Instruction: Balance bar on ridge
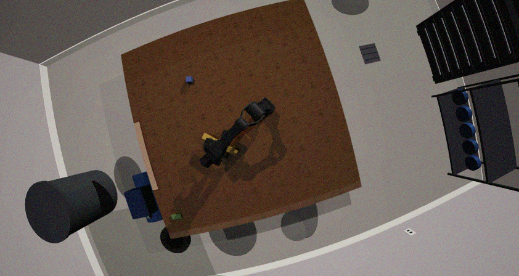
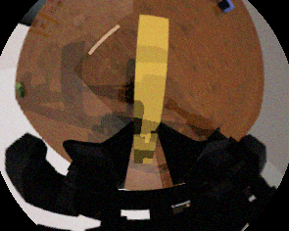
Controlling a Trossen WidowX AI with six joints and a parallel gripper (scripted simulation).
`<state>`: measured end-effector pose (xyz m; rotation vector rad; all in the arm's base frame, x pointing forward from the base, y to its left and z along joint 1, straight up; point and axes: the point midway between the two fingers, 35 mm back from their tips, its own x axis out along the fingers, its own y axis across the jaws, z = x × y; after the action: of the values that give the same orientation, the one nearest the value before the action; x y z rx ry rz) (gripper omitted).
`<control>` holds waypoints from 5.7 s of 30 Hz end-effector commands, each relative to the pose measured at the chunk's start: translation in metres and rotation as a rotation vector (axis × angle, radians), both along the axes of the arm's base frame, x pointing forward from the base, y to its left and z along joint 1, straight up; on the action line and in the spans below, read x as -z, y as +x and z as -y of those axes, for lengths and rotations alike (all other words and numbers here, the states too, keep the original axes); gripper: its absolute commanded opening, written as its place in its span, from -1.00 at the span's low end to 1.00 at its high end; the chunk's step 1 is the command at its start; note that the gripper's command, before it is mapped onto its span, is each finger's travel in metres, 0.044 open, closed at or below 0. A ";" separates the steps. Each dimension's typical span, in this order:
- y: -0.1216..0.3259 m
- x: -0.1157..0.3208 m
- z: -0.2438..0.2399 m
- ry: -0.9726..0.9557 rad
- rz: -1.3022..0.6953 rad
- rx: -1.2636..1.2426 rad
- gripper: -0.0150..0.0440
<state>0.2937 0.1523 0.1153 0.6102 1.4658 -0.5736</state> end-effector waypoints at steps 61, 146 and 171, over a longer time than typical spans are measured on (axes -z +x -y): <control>0.001 0.006 0.000 0.002 0.001 0.000 -0.49; 0.000 0.008 0.000 0.001 0.001 -0.001 -0.49; 0.000 0.008 0.000 0.001 0.001 -0.001 0.07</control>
<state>0.2936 0.1526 0.1075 0.6109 1.4652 -0.5715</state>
